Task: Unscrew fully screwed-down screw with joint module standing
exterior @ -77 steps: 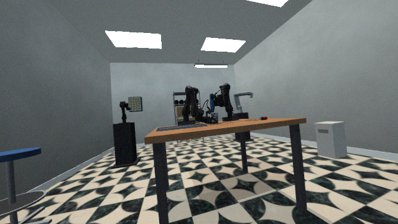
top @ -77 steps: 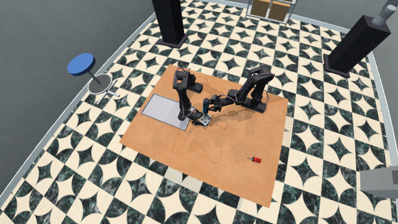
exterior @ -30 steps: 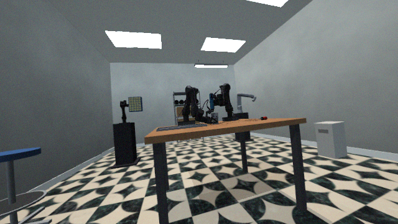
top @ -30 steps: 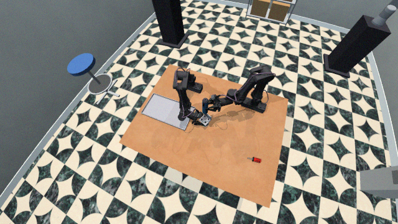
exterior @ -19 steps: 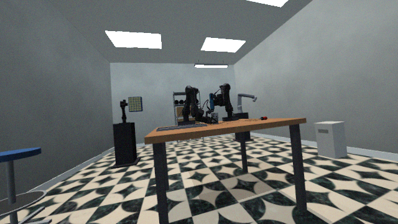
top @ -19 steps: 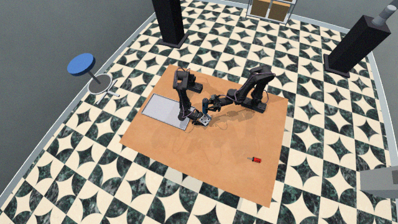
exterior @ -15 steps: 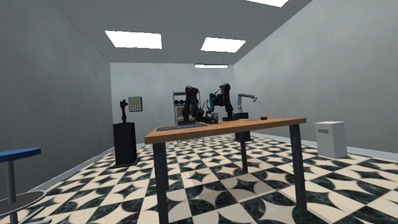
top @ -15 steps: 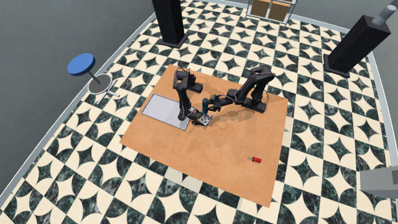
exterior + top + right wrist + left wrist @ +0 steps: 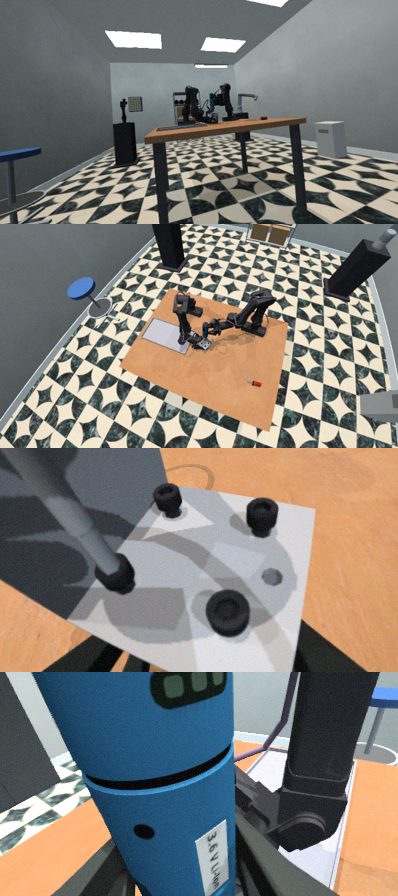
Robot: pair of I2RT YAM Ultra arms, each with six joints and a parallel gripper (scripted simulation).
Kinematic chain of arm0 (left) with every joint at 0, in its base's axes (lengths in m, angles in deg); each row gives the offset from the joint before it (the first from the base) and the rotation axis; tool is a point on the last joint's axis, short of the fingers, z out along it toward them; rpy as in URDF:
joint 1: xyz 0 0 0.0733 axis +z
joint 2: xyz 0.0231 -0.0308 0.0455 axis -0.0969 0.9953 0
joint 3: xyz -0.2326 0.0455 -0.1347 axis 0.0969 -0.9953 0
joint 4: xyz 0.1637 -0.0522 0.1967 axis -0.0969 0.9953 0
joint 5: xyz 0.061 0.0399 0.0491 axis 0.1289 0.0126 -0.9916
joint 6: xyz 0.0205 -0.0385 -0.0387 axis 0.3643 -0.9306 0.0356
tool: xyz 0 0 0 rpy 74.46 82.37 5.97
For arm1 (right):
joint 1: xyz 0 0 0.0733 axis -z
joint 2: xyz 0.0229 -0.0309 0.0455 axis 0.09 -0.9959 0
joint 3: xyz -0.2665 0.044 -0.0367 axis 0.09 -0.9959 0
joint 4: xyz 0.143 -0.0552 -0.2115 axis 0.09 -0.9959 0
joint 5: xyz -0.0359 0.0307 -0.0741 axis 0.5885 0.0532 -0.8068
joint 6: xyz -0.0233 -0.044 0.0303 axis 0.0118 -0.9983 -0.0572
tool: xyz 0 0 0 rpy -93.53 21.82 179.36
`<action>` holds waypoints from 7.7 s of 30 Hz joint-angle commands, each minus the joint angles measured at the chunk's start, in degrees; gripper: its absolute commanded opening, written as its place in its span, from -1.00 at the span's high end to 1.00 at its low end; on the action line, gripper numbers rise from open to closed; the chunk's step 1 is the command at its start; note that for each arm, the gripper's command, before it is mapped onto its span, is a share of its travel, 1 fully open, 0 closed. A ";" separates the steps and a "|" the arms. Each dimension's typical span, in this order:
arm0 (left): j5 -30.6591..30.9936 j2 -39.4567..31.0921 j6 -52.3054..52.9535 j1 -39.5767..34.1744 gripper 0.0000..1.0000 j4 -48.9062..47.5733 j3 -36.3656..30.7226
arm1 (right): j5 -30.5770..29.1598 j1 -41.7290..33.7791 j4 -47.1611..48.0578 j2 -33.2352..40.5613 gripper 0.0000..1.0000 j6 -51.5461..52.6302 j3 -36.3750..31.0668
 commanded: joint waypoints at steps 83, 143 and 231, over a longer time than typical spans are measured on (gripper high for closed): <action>-0.65 -6.05 0.31 -0.81 0.17 2.45 4.64 | 0.43 -0.08 -0.10 0.59 -0.17 0.04 0.51; 0.52 -10.53 0.49 0.45 0.17 10.49 8.29 | 0.43 -0.08 -0.10 0.59 -0.17 0.04 0.51; 1.14 -13.65 0.31 1.18 0.17 15.75 10.42 | 0.43 -0.08 -0.10 0.59 -0.17 0.04 0.51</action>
